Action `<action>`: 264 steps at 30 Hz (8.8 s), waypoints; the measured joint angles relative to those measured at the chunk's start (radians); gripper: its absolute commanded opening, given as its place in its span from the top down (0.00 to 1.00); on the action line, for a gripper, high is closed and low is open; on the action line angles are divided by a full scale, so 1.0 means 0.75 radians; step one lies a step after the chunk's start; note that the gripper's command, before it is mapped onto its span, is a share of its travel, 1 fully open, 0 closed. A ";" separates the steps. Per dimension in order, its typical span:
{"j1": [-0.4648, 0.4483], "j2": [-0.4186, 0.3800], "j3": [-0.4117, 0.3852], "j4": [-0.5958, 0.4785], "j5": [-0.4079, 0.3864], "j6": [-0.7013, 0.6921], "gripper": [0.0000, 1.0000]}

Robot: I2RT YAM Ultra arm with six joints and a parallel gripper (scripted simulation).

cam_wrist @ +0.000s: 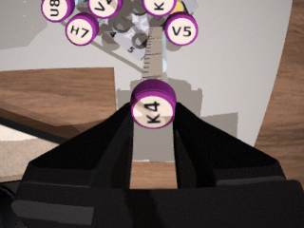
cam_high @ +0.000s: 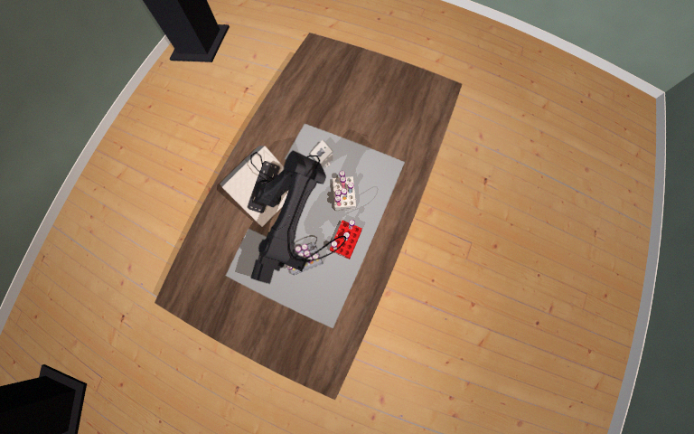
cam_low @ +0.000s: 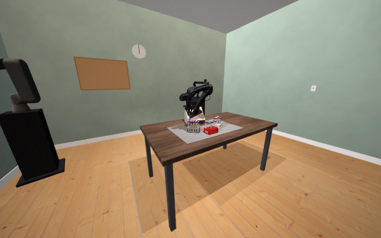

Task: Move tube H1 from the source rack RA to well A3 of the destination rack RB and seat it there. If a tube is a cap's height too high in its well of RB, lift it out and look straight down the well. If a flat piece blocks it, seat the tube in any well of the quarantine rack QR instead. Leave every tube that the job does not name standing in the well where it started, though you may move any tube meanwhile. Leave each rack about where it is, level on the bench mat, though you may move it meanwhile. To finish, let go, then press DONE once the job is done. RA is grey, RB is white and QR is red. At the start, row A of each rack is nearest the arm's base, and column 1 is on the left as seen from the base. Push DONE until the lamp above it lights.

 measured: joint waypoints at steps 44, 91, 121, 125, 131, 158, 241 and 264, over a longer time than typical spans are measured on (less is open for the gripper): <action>0.043 0.005 -0.044 0.076 0.013 0.052 1.00; 0.122 0.006 -0.106 0.178 0.039 0.134 1.00; 0.180 0.005 -0.154 0.269 0.061 0.198 1.00; 0.185 0.006 -0.166 0.287 0.063 0.207 1.00; 0.195 0.006 -0.172 0.301 0.067 0.217 1.00; 0.239 0.018 -0.218 0.375 0.086 0.267 1.00; 0.302 0.041 -0.271 0.499 0.112 0.338 0.70; 0.190 -0.001 -0.149 0.290 0.080 0.241 0.70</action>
